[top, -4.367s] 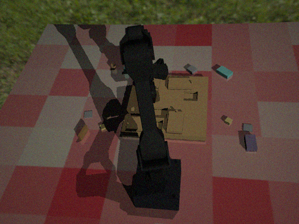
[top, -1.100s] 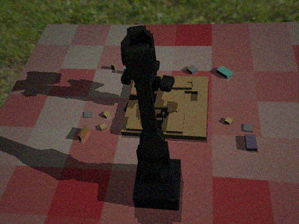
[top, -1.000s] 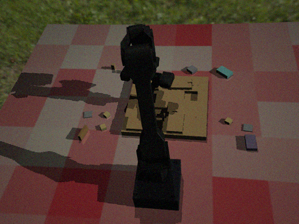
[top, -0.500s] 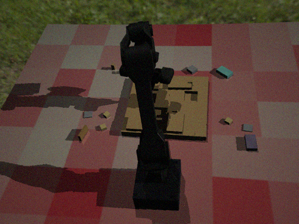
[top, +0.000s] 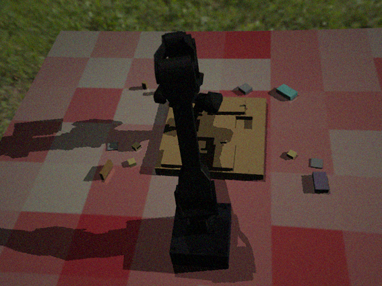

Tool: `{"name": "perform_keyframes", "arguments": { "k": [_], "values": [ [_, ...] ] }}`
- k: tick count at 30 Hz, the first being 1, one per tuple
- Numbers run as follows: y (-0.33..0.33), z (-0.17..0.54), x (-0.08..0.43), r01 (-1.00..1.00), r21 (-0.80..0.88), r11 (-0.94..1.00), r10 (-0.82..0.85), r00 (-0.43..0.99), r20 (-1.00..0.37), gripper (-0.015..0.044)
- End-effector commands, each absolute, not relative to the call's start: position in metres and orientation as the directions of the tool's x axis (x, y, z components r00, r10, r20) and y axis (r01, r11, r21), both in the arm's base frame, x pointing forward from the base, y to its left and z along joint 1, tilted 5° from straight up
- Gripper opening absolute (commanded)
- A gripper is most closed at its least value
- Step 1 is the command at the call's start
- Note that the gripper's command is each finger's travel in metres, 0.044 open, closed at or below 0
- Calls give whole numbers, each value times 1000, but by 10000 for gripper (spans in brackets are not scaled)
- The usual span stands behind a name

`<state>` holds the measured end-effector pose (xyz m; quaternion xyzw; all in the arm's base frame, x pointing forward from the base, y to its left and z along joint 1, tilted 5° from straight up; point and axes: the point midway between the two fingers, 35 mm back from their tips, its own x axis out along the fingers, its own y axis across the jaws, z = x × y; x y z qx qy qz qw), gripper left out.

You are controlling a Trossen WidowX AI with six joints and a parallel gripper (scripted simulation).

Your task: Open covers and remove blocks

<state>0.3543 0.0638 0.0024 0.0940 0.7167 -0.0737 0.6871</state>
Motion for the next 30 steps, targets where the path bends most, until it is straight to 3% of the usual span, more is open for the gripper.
{"name": "perform_keyframes", "arguments": {
  "k": [1,30],
  "values": [
    [64,2,354,237,26,971,37,-39,-999,144],
    [66,-12,353,237,27,971,37,-39,-999,144]
  ]
}}
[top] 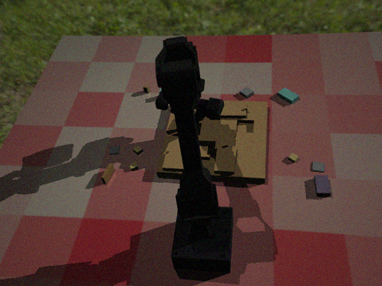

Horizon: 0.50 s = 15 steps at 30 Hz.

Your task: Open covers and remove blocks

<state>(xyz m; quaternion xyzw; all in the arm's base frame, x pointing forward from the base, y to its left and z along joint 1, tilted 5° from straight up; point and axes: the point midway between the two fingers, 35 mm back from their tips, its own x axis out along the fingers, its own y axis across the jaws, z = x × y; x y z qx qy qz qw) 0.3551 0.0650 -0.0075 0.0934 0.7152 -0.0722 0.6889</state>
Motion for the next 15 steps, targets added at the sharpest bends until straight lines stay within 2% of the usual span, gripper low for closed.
{"name": "perform_keyframes", "arguments": {
  "k": [1,15],
  "values": [
    [66,-13,353,237,27,971,37,-39,-999,144],
    [66,-21,353,237,27,971,37,-39,-999,144]
  ]
}}
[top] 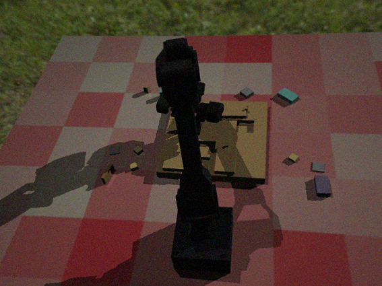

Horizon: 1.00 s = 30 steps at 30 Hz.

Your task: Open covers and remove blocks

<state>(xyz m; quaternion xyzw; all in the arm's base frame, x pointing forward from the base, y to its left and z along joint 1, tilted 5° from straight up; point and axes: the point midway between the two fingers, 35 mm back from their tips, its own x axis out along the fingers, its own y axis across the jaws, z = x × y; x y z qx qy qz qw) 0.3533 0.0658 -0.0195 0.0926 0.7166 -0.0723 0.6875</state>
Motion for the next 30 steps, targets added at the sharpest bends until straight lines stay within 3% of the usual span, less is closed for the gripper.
{"name": "perform_keyframes", "arguments": {
  "k": [1,16,25,30],
  "values": [
    [66,-21,353,237,27,971,37,-39,-999,144],
    [67,-32,352,237,27,971,37,-39,-999,144],
    [66,-29,353,232,24,972,34,-36,-999,84],
    [66,-29,353,232,24,972,34,-36,-999,80]
  ]
}}
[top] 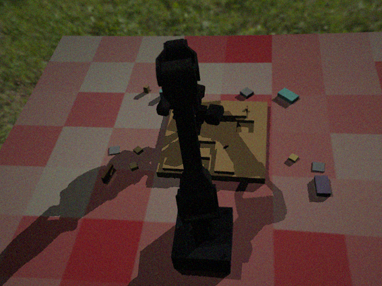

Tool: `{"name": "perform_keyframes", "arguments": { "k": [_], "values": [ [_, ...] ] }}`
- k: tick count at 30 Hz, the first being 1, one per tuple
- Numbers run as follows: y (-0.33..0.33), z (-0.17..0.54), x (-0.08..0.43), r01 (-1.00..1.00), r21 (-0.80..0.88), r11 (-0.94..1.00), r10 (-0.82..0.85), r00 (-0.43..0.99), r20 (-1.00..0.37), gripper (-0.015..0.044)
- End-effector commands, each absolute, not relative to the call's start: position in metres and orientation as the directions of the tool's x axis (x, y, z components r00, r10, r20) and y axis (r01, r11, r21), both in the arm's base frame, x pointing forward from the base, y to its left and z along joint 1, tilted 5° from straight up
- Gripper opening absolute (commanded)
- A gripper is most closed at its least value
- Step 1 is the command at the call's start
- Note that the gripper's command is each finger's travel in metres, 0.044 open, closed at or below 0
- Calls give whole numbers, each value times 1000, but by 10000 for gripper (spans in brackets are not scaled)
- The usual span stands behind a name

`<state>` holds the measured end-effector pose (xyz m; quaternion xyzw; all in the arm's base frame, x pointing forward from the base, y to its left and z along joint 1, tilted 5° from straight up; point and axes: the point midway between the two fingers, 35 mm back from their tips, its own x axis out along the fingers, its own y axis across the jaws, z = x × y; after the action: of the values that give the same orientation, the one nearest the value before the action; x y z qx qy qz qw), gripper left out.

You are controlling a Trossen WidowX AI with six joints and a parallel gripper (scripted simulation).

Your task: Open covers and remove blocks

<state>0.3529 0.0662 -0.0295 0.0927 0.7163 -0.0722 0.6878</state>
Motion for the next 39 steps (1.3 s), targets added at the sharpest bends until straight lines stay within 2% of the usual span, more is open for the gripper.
{"name": "perform_keyframes", "arguments": {
  "k": [1,39],
  "values": [
    [66,-28,353,232,25,972,34,-36,-999,80],
    [64,22,355,237,26,971,37,-39,-999,80]
  ]
}}
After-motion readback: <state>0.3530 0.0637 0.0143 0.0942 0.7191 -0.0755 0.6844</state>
